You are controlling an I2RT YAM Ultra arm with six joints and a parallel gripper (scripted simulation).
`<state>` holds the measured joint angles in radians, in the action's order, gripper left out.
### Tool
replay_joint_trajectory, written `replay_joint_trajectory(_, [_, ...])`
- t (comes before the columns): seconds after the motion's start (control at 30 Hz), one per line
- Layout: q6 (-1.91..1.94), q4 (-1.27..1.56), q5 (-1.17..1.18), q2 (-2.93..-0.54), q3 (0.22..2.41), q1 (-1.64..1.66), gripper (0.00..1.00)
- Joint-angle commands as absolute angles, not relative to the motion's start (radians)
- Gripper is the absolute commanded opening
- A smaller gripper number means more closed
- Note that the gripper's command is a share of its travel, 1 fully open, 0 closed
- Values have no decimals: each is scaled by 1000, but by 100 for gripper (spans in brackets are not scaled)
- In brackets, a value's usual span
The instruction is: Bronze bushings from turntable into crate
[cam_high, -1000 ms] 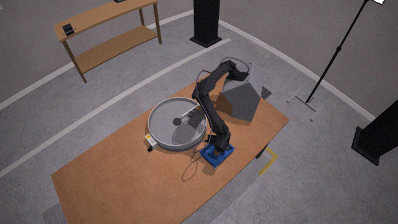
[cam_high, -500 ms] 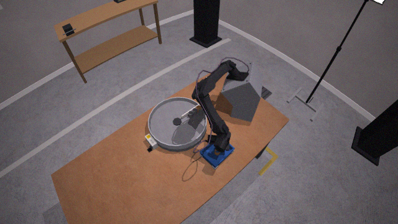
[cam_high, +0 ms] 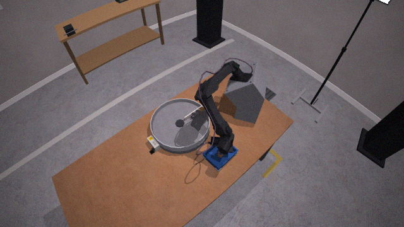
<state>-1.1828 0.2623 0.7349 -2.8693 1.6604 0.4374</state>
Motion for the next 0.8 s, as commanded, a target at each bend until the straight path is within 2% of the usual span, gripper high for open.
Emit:
replay_joint_trajectory(0.0, [-1173,263,742,-2839,1653,462,0])
replay_joint_trajectory(0.77, [-1167,239,741,-2832,1634,458,0])
